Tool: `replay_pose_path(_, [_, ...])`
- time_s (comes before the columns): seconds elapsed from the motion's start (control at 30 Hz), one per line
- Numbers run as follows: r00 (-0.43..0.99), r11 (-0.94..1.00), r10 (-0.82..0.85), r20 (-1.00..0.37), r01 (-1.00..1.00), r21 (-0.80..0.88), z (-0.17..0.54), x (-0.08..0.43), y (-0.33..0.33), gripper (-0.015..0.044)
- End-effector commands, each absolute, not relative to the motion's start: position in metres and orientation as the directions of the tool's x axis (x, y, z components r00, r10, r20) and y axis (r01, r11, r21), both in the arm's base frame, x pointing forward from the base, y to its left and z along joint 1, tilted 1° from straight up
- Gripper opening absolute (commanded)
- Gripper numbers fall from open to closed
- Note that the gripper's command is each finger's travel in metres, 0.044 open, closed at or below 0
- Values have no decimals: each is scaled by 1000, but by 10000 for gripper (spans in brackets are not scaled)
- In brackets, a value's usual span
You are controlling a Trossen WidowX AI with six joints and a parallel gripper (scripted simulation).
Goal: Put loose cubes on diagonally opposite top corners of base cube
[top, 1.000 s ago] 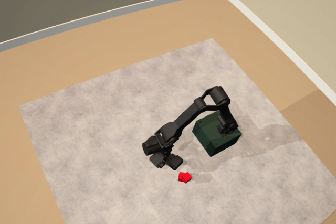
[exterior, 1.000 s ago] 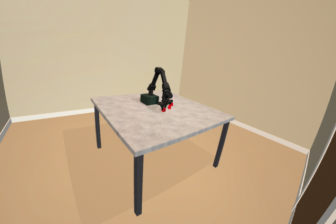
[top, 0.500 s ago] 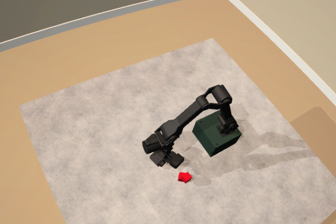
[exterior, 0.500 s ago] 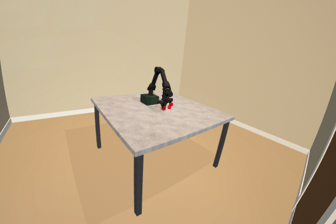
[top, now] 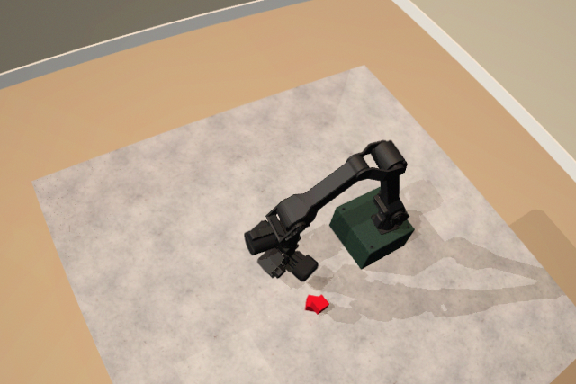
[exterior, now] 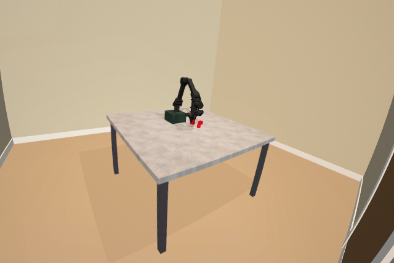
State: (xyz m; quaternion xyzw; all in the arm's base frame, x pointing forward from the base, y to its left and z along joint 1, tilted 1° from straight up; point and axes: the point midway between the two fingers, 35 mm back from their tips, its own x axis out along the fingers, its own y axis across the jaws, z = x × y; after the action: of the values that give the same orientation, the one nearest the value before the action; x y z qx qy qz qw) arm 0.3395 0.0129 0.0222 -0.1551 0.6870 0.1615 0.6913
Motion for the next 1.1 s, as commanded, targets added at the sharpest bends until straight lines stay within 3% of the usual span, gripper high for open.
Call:
replay_pose_path(0.0, [19, 898, 10, -1000, -440, 1, 42, 341, 13, 105])
replay_pose_path(0.47, [19, 906, 10, -1000, -423, 2, 66, 337, 13, 105])
replay_pose_path(1.07, [18, 996, 13, -1000, 87, 15, 62, 324, 44, 105])
